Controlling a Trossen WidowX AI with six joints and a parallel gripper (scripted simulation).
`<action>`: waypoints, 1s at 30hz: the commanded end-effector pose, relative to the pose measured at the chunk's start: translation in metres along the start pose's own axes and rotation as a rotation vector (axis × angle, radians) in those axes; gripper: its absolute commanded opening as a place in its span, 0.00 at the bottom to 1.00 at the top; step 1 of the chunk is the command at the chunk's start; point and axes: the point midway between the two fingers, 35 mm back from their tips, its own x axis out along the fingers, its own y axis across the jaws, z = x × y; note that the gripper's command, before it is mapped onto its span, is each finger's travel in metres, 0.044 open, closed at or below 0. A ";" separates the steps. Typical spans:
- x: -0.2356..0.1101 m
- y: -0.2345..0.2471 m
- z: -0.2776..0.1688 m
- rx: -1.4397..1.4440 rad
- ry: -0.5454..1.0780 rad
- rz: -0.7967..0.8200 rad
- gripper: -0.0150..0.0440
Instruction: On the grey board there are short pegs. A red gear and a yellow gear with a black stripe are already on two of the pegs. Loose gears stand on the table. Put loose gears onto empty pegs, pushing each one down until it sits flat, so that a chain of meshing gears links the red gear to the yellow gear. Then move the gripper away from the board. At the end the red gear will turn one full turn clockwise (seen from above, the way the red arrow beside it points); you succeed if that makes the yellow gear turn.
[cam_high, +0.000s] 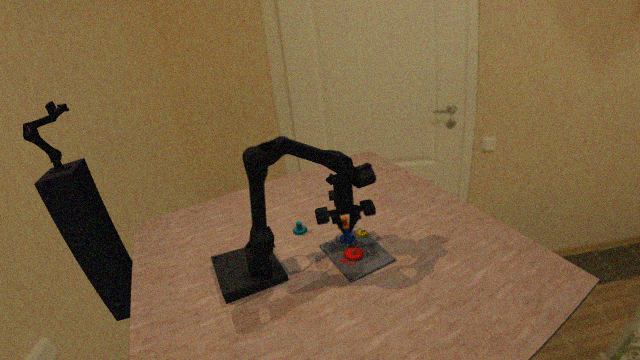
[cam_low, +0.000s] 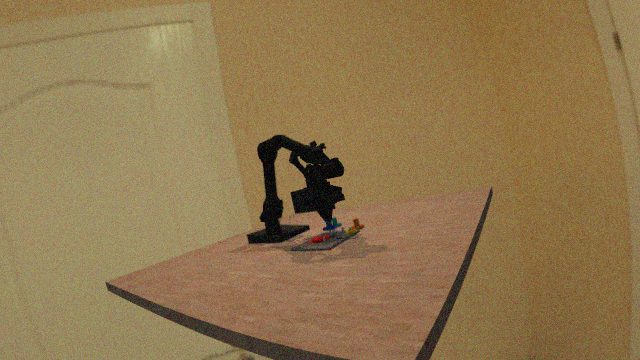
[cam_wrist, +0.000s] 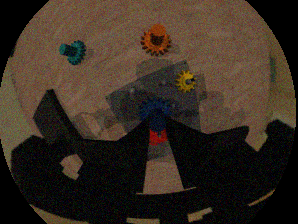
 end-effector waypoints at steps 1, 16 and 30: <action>0.010 0.003 0.000 0.084 0.001 0.009 0.25; 0.018 0.003 -0.001 0.244 0.001 0.009 0.25; 0.020 0.004 -0.001 -0.054 0.000 0.010 0.25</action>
